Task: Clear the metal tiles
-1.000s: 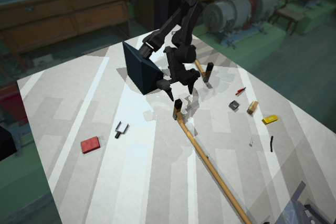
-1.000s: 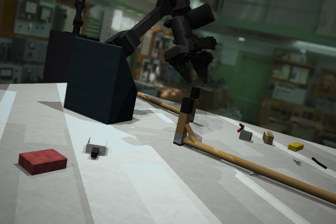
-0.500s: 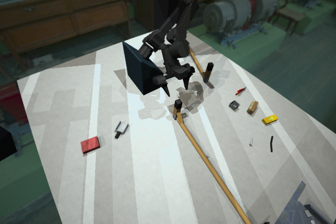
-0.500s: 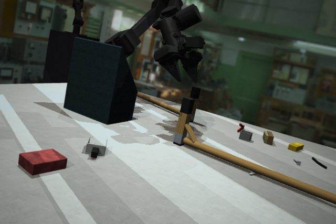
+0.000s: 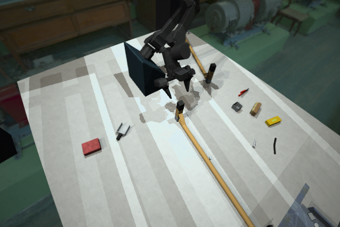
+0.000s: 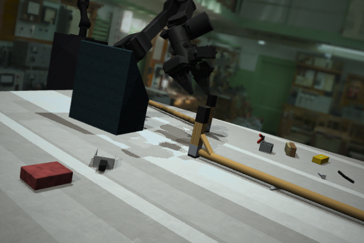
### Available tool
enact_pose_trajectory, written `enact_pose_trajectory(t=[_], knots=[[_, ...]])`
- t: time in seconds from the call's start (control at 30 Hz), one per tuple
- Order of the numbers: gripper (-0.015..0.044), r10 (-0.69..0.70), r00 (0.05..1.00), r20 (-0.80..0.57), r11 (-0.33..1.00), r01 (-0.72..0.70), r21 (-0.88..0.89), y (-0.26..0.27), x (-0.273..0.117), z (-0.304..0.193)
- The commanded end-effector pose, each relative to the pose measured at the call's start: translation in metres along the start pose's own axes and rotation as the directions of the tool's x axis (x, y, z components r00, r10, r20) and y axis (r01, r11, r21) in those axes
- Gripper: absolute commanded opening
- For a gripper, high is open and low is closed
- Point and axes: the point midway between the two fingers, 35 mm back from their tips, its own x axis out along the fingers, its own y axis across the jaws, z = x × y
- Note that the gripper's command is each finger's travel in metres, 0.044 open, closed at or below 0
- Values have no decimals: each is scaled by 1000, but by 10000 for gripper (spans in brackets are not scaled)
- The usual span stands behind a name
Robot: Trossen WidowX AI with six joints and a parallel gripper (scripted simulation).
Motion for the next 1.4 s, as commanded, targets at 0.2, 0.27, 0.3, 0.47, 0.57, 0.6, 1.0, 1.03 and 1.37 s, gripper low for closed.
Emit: enact_pose_trajectory(t=[0.2,0.27,0.3,0.47,0.57,0.6,1.0,1.03,1.37], knots=[[440,-6,1000,-9,1000,6,18,-2,16,-19],[440,-6,1000,-9,1000,6,18,-2,17,-19],[440,-6,1000,-9,1000,6,18,-3,18,-19],[440,-7,1000,-10,1000,8,18,-3,24,-18],[440,-8,1000,-11,1000,8,17,-3,29,-17],[440,-8,1000,-11,1000,9,17,-3,30,-17],[440,-10,1000,-12,1000,10,17,-3,49,-16],[440,-10,1000,-12,1000,10,17,-3,51,-16],[440,-9,1000,-12,1000,9,17,-3,67,-16]])
